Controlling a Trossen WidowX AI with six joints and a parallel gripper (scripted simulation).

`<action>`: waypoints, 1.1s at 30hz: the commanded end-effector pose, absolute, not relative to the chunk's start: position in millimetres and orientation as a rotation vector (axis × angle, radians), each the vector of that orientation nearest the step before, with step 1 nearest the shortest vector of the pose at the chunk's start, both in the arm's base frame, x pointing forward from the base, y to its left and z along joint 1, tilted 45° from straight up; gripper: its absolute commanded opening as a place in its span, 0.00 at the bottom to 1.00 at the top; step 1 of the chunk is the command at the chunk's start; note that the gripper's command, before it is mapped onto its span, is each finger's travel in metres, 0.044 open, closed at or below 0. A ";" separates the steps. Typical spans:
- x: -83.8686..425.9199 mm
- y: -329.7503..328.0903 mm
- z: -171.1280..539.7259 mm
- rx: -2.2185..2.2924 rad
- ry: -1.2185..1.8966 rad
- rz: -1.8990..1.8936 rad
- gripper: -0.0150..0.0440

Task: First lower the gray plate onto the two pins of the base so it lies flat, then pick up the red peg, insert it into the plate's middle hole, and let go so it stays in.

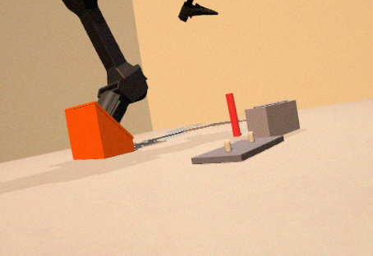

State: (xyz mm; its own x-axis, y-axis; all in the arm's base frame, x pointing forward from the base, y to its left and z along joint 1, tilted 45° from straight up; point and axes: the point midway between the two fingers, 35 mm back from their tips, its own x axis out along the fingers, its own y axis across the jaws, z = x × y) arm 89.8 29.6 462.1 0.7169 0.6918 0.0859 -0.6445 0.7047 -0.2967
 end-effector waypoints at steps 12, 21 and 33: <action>132.3 101.1 423.8 -0.746 0.020 0.662 1.00; 192.3 124.1 369.1 -1.064 0.292 0.718 1.00; 293.1 66.0 244.8 -1.090 0.793 1.061 1.00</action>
State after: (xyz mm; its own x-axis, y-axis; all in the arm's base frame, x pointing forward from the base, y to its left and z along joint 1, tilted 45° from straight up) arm 269.9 95.4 278.4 0.4533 0.2635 -0.8515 -0.8907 0.0975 -0.4440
